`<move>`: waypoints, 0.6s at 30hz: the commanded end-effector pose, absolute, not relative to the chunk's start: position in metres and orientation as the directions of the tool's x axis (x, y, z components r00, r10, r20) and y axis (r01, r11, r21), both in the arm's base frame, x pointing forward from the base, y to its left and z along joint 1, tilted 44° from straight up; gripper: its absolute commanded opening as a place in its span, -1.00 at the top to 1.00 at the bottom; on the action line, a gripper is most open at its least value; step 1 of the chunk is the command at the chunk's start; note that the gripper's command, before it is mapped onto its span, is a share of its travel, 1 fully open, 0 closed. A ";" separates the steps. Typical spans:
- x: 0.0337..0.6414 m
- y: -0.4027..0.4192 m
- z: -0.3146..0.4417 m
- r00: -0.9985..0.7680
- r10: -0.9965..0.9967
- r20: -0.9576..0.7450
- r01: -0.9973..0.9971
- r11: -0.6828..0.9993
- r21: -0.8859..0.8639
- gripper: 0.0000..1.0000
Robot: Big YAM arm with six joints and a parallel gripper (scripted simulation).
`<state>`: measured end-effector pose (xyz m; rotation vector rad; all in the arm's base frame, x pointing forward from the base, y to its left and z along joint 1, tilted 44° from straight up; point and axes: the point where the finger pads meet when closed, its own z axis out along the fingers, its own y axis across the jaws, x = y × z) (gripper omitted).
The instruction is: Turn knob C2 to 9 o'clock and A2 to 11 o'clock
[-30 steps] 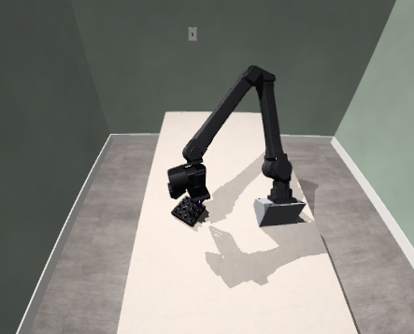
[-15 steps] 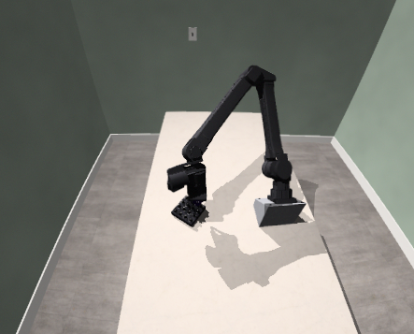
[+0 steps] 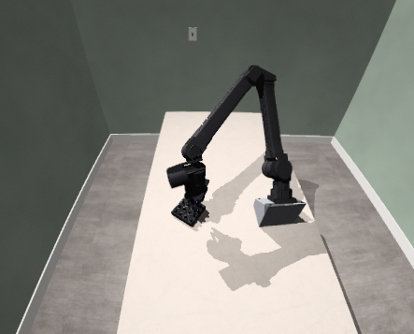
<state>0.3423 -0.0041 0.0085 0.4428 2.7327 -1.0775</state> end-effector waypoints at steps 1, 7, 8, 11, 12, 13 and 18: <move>0.356 0.008 0.021 -0.882 0.292 -0.371 0.465 0.670 -0.579 0.65; 0.356 0.007 0.021 -0.871 0.309 -0.381 0.485 0.661 -0.572 0.65; 0.356 0.007 0.021 -0.871 0.309 -0.381 0.485 0.661 -0.572 0.65; 0.356 0.007 0.021 -0.871 0.309 -0.381 0.485 0.661 -0.572 0.65; 0.356 0.006 0.021 -0.872 0.309 -0.381 0.484 0.661 -0.573 0.65; 0.355 0.006 0.020 -0.872 0.309 -0.379 0.483 0.661 -0.574 0.65; 0.354 0.006 0.020 -0.873 0.308 -0.378 0.482 0.660 -0.576 0.65</move>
